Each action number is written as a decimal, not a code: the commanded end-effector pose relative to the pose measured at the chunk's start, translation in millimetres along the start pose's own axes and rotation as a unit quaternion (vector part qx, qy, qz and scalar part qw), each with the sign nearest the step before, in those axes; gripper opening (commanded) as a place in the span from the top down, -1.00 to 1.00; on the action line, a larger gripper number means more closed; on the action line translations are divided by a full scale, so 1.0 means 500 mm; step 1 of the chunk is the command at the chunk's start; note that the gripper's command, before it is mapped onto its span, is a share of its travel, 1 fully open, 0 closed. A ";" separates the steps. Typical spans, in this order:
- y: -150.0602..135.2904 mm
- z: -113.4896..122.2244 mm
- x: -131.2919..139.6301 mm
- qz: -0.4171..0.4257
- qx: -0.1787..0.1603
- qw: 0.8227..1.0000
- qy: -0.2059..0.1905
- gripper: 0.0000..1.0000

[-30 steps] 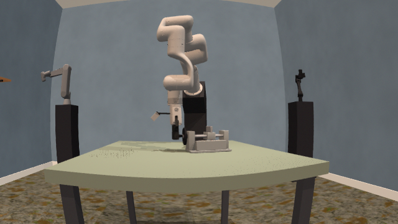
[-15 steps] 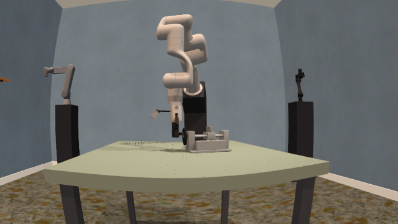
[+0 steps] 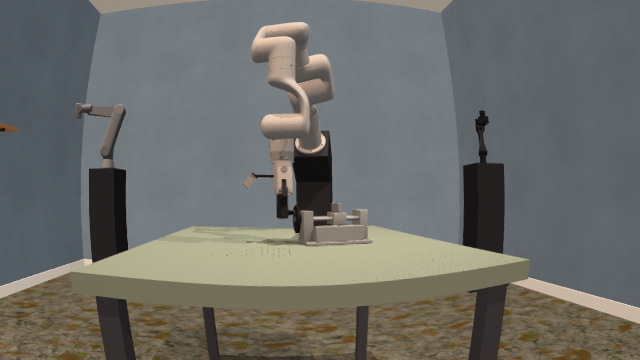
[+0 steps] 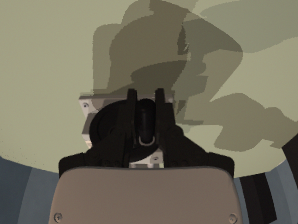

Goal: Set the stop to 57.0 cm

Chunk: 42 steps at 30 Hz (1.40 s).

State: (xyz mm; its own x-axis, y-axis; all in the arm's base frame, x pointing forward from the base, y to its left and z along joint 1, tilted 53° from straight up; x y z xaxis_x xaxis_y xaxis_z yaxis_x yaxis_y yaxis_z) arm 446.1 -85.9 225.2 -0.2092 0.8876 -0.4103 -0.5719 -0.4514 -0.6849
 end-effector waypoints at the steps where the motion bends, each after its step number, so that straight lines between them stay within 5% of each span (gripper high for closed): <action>1: -0.006 0.004 -0.002 0.000 -0.002 1.000 0.001 0.88; 42: -0.019 0.013 -0.005 0.000 -0.002 1.000 0.001 0.88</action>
Point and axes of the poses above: the point where the finger pads meet when closed, its own z axis back along the fingers, its own y axis across the jaws, x = y × z, the point moved 4 cm from there along z, back along the fingers, and after that the axes turned 12 degrees about z, right-handed, at the moved point
